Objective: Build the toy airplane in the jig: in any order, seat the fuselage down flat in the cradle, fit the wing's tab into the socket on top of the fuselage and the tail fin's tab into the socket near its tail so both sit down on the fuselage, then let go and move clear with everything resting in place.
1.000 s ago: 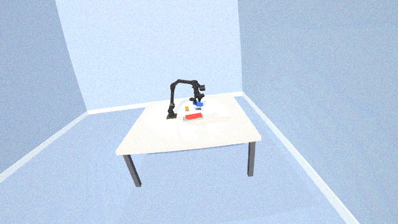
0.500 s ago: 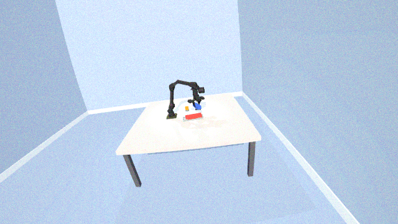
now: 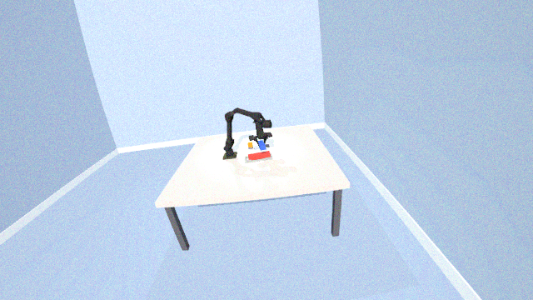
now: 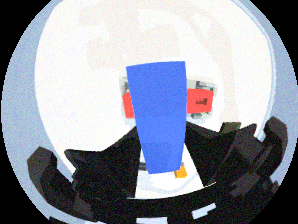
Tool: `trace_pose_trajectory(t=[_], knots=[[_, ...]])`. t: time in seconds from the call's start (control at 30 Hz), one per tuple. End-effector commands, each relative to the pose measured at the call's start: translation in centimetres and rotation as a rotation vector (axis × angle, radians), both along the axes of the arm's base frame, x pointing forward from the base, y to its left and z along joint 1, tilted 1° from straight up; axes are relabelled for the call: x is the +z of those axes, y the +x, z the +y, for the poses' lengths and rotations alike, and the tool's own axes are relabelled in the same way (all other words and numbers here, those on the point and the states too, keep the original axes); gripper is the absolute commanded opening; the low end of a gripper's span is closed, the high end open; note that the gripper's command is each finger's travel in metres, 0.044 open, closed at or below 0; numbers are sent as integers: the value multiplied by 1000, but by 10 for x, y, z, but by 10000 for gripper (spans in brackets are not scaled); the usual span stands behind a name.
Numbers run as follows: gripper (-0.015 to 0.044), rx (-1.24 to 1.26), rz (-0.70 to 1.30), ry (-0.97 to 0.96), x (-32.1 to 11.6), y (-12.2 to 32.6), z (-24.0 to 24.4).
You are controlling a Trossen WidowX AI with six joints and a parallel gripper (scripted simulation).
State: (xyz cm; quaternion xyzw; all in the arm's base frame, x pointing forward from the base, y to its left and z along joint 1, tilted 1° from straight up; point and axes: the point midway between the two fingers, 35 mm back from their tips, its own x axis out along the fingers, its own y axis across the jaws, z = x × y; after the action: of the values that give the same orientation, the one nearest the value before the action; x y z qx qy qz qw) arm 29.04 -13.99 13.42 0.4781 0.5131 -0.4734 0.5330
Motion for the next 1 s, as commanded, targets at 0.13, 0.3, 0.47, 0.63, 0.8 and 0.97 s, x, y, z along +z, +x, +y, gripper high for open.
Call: trace_pose_trajectory(t=[0.13, 0.3, 0.47, 0.63, 0.8, 0.97], knots=[[79, -52, 2, -4, -2, -6, -7], [196, -52, 2, -4, -2, -6, -7], [196, -52, 2, -4, -2, -6, -7], [196, -52, 2, -4, -2, -6, -7], [196, -52, 2, -4, -6, -6, -7], [196, -52, 2, -4, -14, -6, -8]])
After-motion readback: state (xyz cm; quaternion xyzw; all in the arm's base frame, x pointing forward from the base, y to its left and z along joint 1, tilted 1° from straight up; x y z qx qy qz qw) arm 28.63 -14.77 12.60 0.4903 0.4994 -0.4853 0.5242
